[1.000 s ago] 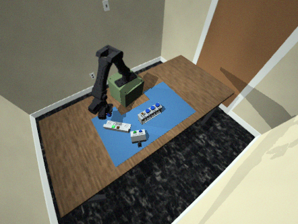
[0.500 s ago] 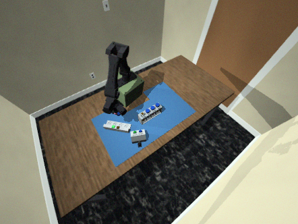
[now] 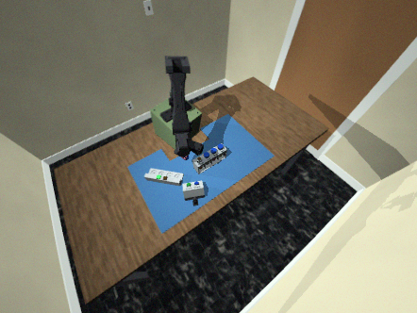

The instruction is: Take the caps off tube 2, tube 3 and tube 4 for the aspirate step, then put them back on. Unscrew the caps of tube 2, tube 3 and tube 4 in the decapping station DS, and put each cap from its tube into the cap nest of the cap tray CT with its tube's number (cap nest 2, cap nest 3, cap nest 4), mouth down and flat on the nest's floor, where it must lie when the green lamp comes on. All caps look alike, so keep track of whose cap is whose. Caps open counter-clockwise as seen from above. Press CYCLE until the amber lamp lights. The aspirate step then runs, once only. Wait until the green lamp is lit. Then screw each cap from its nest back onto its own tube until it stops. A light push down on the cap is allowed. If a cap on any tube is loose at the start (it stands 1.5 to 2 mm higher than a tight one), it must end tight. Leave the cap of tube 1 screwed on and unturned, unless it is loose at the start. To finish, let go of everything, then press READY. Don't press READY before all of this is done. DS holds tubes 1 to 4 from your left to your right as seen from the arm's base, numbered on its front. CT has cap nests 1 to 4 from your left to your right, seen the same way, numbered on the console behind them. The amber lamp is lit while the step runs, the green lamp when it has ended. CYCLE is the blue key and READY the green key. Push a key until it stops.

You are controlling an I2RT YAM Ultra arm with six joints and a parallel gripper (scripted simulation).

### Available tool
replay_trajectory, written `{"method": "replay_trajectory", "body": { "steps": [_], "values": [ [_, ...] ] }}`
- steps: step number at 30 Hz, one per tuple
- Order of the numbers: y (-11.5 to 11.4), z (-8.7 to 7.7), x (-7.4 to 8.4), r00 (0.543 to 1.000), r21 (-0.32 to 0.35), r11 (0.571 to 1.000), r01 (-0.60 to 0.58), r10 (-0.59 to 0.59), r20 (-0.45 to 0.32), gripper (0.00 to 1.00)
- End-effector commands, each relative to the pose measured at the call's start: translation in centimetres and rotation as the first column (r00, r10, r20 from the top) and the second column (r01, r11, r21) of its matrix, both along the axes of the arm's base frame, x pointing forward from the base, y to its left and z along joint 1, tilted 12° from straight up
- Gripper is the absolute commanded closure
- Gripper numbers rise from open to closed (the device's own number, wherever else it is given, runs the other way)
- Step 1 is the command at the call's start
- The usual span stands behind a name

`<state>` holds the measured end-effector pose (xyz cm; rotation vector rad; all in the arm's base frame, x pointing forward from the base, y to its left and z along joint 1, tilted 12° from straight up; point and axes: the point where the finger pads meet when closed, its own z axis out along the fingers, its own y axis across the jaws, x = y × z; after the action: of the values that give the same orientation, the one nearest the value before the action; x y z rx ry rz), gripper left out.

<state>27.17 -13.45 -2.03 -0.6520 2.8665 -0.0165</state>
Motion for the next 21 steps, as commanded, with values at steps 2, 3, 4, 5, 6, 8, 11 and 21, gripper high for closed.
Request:
{"method": "replay_trajectory", "body": {
  "steps": [2, 3, 4, 5, 6, 8, 11, 21],
  "values": [
    [1.9, 1.0, 1.9, 0.999, -0.003, 0.999, 0.047, -0.047, 0.02, 1.0],
    [2.6, 1.1, 2.4, 0.999, -0.003, 0.999, 0.047, -0.047, 0.02, 1.0],
    [3.3, 1.2, 2.8, 0.999, -0.003, 0.999, 0.047, -0.047, 0.02, 1.0],
    [4.0, 1.3, 3.3, 0.999, -0.003, 0.999, 0.047, -0.047, 0.02, 1.0],
    [4.7, 1.4, 3.8, 0.999, -0.002, 0.999, 0.047, -0.047, 0.02, 1.0],
    [5.8, 1.6, 4.5, 0.999, -0.002, 0.999, 0.047, -0.047, 0.02, 1.0],
    [5.8, 1.6, 4.5, 0.999, -0.002, 0.999, 0.047, -0.047, 0.02, 1.0],
    [5.8, -0.1, 4.9, 0.999, -0.002, 0.999, 0.047, -0.047, 0.02, 1.0]
  ]
}}
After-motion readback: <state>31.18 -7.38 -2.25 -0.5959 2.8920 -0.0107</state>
